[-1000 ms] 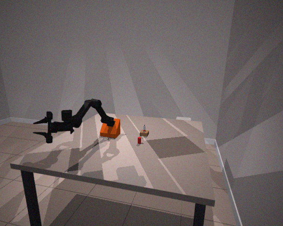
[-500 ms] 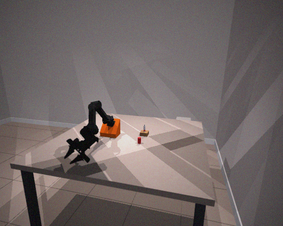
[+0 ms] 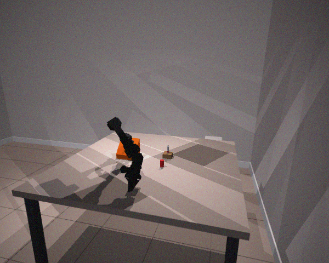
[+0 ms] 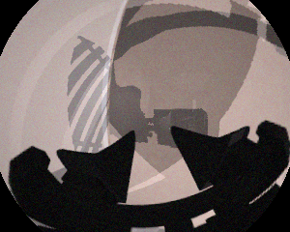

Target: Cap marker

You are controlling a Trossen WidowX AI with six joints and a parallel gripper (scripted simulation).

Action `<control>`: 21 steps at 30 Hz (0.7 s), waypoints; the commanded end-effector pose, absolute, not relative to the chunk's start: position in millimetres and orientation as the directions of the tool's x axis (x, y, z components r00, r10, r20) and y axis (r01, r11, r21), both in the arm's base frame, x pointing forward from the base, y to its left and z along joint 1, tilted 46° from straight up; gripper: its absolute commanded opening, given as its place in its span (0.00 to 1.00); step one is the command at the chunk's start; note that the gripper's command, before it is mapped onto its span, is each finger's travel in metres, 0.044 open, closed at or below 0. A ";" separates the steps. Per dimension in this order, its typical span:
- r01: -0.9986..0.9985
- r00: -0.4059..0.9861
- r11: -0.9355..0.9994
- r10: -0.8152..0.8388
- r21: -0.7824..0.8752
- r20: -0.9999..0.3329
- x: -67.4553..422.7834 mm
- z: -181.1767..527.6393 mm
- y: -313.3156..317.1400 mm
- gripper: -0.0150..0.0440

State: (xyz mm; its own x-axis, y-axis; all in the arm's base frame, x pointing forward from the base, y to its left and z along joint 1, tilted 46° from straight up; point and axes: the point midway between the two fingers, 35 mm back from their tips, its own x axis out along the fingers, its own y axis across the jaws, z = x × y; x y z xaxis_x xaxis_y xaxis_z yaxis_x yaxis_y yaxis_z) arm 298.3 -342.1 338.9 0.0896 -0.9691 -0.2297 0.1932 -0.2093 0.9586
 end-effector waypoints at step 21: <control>0.877 0.182 0.437 -0.683 -0.197 -0.707 338.4 120.9 -28.3 0.67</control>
